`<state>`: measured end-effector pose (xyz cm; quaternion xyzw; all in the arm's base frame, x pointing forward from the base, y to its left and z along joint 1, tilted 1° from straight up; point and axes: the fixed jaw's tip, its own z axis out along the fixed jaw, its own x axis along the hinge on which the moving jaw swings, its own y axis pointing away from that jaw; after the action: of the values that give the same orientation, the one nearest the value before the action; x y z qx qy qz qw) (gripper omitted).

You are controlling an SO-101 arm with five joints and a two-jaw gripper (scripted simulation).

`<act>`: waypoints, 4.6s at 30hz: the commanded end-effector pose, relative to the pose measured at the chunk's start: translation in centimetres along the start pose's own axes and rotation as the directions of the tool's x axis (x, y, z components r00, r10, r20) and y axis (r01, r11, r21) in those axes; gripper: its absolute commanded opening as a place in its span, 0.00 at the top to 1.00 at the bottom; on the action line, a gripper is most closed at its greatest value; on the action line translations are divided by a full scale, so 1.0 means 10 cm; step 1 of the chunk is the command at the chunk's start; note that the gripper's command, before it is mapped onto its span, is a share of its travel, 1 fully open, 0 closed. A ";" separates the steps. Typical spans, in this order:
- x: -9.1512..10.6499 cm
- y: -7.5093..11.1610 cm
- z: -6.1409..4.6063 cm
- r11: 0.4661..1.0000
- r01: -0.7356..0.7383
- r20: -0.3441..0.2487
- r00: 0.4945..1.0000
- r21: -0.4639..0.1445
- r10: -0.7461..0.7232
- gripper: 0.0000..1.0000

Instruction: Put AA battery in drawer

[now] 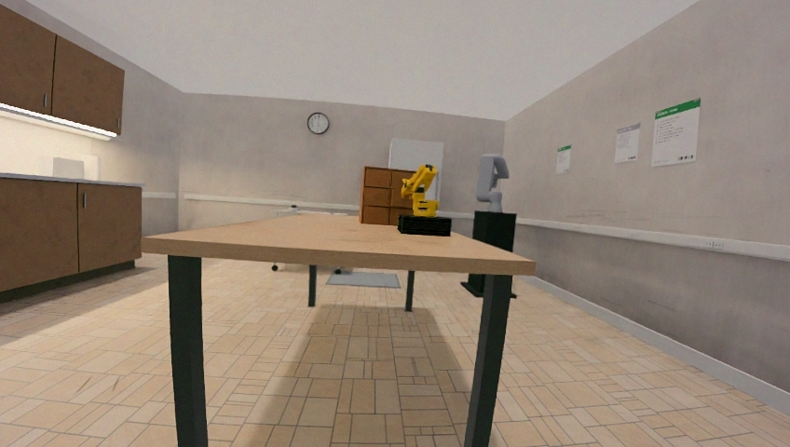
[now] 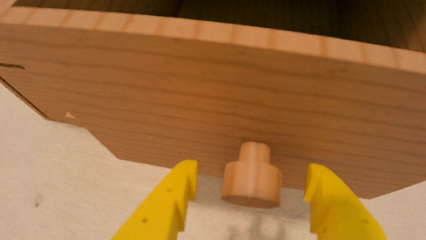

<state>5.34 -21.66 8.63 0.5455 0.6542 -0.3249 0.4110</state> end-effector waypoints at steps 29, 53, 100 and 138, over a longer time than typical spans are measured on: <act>0.06 -0.02 0.00 1.000 0.000 -0.005 1.000 0.006 0.000 0.79; 0.08 -0.02 0.00 1.000 0.000 -0.005 1.000 0.006 0.000 0.79; 0.07 -0.02 -0.01 1.000 0.000 -0.005 1.000 0.006 0.000 0.89; 0.06 -0.02 0.00 1.000 0.001 -0.005 1.000 0.008 -0.001 1.00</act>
<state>5.11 -21.54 8.31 0.5481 0.6513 -0.3274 0.4102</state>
